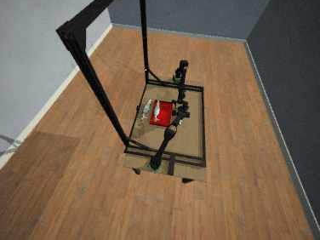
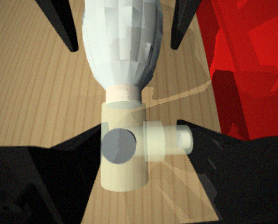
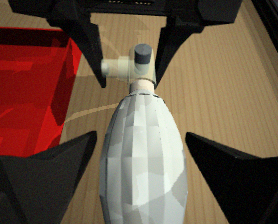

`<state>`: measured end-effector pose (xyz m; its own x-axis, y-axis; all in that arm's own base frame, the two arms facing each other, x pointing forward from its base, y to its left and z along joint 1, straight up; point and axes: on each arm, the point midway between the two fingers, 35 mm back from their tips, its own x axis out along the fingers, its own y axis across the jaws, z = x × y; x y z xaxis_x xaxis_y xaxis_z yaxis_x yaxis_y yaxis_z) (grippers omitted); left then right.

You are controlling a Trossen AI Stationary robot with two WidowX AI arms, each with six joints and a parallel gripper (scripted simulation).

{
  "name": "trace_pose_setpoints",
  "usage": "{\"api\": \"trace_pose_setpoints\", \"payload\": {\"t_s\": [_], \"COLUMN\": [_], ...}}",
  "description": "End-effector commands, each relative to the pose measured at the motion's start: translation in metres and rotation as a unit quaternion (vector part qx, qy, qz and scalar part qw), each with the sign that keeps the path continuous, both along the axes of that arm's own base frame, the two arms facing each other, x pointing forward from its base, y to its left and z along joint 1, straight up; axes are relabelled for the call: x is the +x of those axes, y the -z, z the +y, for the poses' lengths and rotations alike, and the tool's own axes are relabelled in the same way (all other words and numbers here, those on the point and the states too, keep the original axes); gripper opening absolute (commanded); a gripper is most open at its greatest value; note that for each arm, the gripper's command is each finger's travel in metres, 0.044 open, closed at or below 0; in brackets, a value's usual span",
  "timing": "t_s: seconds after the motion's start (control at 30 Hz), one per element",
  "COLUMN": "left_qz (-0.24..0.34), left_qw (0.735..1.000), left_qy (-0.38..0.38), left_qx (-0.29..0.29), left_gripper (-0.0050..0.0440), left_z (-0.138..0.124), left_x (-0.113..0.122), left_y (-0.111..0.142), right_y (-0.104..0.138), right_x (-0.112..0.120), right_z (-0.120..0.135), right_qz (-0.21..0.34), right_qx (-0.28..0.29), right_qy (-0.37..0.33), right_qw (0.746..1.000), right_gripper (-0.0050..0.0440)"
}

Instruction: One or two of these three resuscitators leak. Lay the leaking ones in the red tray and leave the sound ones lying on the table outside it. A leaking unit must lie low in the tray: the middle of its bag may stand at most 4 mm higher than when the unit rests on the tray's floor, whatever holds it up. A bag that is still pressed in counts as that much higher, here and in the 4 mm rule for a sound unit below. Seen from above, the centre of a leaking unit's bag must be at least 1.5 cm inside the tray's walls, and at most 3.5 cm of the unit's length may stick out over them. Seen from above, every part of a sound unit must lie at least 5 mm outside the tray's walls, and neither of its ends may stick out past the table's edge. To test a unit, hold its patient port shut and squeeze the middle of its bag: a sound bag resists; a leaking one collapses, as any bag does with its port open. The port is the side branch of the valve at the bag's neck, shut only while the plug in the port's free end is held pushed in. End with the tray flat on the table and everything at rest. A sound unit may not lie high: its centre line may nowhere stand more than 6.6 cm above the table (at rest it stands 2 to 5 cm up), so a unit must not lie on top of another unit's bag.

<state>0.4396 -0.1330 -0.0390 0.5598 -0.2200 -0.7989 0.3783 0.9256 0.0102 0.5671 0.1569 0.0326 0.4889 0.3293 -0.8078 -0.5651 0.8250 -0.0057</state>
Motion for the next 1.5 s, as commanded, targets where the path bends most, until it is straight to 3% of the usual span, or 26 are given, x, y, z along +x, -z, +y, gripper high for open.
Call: {"api": "trace_pose_setpoints", "payload": {"t_s": [0.0,0.83,0.87,1.47], "left_qz": [0.0,0.0,-0.001,0.0], "left_qw": [1.0,1.0,1.0,1.0], "left_qy": [0.0,0.0,0.001,0.001], "left_qx": [0.0,0.001,0.001,0.001], "left_gripper": [0.0,0.0,0.044,0.044], "left_z": [0.0002,0.0001,-0.0005,-0.0003], "left_x": [0.0005,0.0002,0.0003,0.0001], "left_y": [-0.0002,-0.0001,-0.0004,0.0], "right_y": [0.0013,0.0006,0.0009,0.0007], "right_x": [-0.0004,0.0,-0.0002,-0.0003], "right_z": [0.0002,0.0001,0.0,0.0001], "right_qz": [0.002,0.001,0.001,0.001], "right_qx": [0.0,0.0,0.0,0.0], "right_qy": [0.0,0.001,0.001,0.0], "right_qw": [1.0,1.0,1.0,1.0], "right_gripper": [0.044,0.044,0.044,0.044]}}
